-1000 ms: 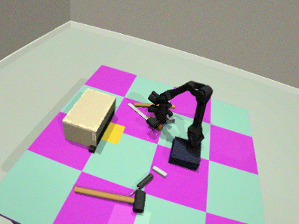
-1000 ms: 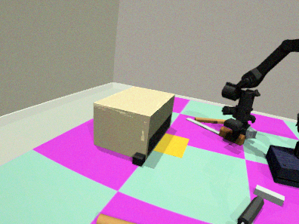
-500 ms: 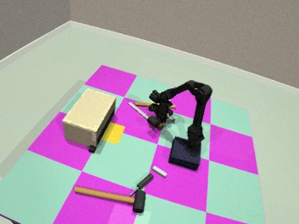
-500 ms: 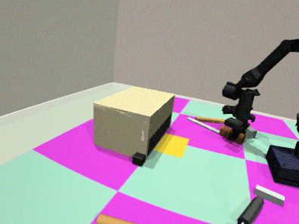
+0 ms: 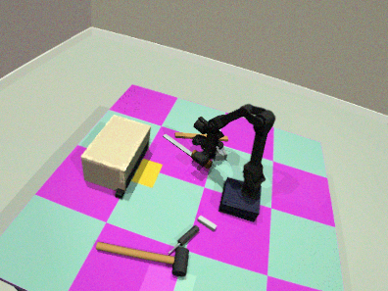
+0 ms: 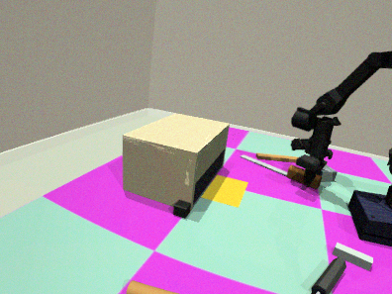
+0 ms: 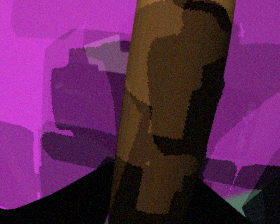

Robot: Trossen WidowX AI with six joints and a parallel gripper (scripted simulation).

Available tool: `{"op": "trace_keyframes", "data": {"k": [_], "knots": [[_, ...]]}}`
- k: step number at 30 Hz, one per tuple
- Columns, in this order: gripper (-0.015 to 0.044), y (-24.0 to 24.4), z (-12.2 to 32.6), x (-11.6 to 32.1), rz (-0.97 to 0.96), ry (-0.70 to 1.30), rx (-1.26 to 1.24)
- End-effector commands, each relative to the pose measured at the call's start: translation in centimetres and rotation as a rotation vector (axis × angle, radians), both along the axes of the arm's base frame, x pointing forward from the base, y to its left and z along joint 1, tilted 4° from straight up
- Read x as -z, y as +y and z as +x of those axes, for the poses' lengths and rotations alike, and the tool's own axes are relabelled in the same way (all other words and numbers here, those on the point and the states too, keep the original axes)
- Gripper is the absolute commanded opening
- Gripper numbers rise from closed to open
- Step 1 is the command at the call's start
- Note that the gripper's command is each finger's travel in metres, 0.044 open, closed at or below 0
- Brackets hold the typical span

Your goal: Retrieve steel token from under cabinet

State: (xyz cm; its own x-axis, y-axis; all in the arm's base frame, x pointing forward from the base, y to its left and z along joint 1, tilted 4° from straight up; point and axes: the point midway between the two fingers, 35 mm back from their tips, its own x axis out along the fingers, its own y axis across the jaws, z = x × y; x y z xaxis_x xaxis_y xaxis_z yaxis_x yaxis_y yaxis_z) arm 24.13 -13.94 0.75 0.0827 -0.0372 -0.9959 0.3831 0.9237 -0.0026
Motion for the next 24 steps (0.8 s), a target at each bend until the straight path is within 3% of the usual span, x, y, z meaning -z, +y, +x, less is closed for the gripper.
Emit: {"op": "trace_keyframes", "data": {"k": [1,24], "knots": [[0.0,-0.04,0.08,-0.07,-0.004,-0.001,-0.044],[0.0,-0.09,0.09,-0.07,-0.02,0.006,-0.224]]}}
